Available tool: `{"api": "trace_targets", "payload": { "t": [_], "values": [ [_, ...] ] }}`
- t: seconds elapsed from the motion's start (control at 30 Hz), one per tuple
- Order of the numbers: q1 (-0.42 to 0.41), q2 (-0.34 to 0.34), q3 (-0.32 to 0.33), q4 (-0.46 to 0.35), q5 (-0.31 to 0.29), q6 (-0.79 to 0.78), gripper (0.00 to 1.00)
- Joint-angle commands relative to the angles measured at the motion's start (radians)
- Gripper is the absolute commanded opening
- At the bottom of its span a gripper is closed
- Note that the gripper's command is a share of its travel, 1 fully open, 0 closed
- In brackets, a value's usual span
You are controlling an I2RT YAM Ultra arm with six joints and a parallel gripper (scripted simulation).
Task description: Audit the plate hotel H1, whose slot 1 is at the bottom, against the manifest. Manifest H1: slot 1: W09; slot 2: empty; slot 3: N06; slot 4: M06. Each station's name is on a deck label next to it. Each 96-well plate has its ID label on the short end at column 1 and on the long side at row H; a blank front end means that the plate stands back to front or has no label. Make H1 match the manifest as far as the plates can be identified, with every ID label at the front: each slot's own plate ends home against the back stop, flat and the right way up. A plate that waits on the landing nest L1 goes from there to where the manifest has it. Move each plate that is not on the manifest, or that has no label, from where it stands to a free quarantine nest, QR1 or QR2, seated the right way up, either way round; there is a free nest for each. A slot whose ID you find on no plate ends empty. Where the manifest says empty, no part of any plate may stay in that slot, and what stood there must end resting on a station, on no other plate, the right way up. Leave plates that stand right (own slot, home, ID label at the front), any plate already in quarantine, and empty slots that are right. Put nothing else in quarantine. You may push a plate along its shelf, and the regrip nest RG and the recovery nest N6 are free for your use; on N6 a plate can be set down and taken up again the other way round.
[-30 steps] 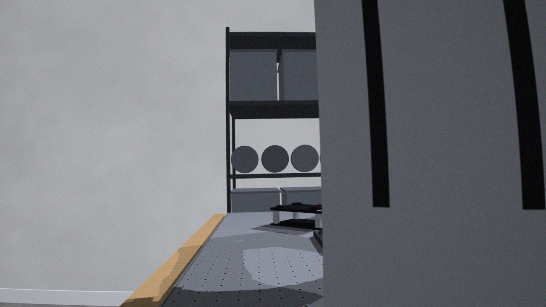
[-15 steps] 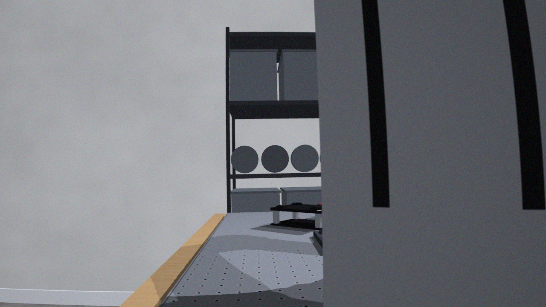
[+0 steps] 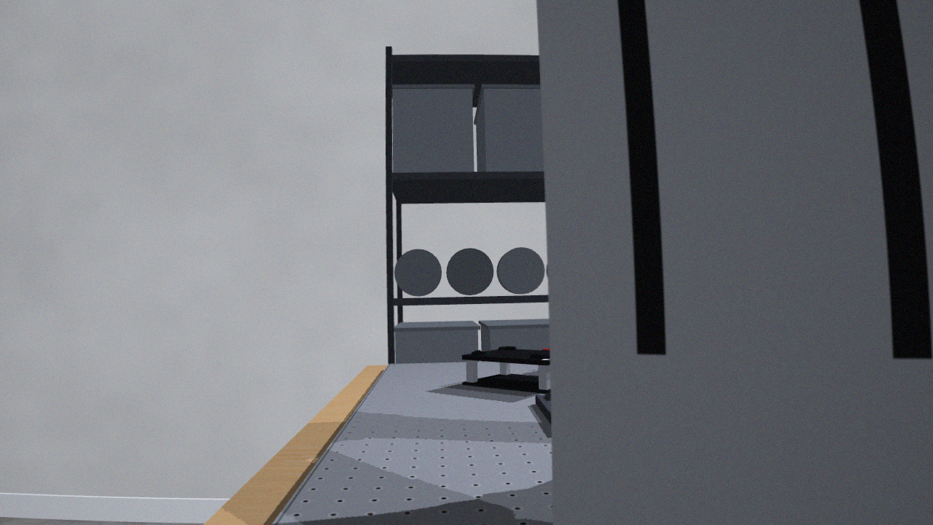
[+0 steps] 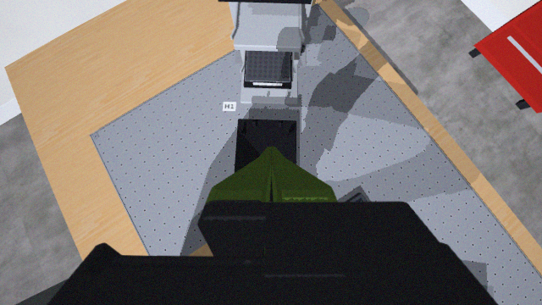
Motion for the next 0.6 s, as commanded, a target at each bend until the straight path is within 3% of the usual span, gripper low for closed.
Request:
{"api": "trace_targets", "payload": {
  "t": [0.0, 0.1, 0.13, 0.2, 0.3, 0.57],
  "values": [
    [0.047, 0.057, 0.043, 0.038, 0.047, 0.054, 0.00],
    [0.067, 0.090, 0.053, 0.051, 0.063, 0.072, 0.00],
    [0.074, 0.087, 0.062, 0.011, 0.070, 0.077, 1.00],
    [0.087, 0.042, 0.082, -0.025, 0.078, 0.089, 1.00],
    [0.094, 0.036, 0.091, -0.042, 0.083, 0.095, 1.00],
    [0.153, 0.004, 0.177, -0.190, 0.124, 0.145, 1.00]
  ]
}}
